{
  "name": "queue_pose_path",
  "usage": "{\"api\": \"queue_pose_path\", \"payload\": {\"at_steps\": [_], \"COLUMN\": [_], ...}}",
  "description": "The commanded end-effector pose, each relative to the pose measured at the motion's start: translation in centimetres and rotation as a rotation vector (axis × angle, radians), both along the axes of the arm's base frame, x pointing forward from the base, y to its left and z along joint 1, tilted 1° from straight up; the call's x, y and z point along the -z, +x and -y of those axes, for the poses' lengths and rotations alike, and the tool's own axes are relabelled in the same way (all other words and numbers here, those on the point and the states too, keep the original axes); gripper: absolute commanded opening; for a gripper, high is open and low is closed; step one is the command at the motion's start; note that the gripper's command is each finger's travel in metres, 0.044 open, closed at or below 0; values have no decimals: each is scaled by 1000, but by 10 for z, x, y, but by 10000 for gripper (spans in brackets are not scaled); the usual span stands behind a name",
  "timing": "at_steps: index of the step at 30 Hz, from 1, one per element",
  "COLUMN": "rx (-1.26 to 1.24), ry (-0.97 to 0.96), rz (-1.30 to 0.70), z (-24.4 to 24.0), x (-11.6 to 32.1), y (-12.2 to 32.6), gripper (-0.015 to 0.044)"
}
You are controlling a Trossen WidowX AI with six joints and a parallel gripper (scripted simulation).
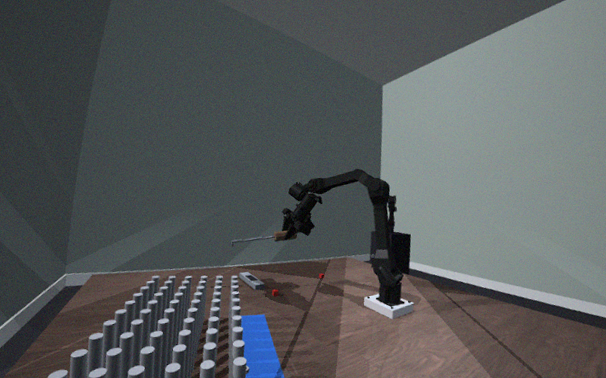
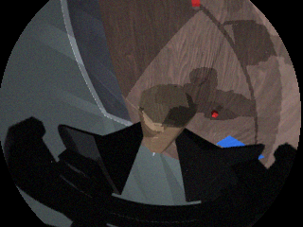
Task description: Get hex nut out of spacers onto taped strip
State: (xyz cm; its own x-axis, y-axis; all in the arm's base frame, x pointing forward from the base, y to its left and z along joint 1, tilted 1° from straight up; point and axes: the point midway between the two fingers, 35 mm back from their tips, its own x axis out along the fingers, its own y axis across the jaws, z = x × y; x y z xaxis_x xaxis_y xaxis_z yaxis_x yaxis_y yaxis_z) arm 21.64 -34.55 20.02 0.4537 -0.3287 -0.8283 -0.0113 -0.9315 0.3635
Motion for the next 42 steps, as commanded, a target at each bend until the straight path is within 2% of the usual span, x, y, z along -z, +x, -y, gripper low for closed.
{"api": "queue_pose_path", "payload": {"at_steps": [1,18,42], "rx": [101,556,561], "ry": [50,275,277], "rz": [49,249,252], "z": [9,43,48], "x": [-2,0,16], "y": [-9,-57,-56], "gripper": [0,0,0]}}
